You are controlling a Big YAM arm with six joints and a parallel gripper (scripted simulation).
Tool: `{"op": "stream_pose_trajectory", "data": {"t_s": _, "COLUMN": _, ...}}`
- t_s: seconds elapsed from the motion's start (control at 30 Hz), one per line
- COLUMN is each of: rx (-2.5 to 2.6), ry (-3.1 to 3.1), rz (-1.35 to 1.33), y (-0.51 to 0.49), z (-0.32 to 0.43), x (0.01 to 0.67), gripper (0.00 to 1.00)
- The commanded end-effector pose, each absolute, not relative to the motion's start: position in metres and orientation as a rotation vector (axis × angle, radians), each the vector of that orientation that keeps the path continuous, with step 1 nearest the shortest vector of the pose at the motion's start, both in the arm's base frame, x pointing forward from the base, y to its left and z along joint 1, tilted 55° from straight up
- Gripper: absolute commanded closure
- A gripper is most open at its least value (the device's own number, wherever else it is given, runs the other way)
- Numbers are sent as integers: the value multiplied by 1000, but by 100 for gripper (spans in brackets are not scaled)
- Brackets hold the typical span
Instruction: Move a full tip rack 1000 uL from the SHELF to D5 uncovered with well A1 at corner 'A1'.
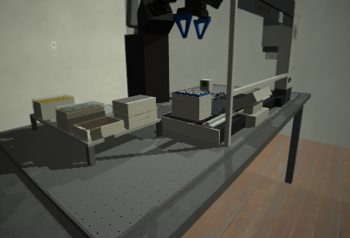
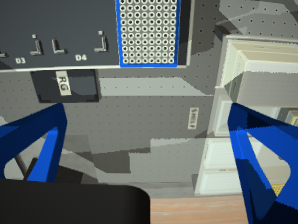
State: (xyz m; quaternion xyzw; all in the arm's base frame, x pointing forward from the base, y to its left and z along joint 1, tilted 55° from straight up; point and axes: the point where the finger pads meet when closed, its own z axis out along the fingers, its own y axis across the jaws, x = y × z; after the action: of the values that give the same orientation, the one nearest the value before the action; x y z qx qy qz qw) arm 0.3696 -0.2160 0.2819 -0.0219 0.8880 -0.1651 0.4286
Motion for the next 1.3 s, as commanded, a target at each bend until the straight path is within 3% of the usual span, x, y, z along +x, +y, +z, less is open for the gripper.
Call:
{"op": "stream_pose_trajectory", "data": {"t_s": 0.0, "rx": -62, "ry": 2190, "rz": -433, "y": -218, "z": 297, "x": 370, "gripper": 0}}
{"op": "stream_pose_trajectory", "data": {"t_s": 1.1, "rx": -62, "ry": 2190, "rz": -433, "y": -218, "z": 297, "x": 370, "gripper": 0}}
{"op": "stream_pose_trajectory", "data": {"t_s": 1.13, "rx": -84, "ry": 2202, "rz": -448, "y": -224, "z": 282, "x": 363, "gripper": 100}}
{"op": "stream_pose_trajectory", "data": {"t_s": 1.27, "rx": -174, "ry": 2190, "rz": -504, "y": -227, "z": 271, "x": 352, "gripper": 100}}
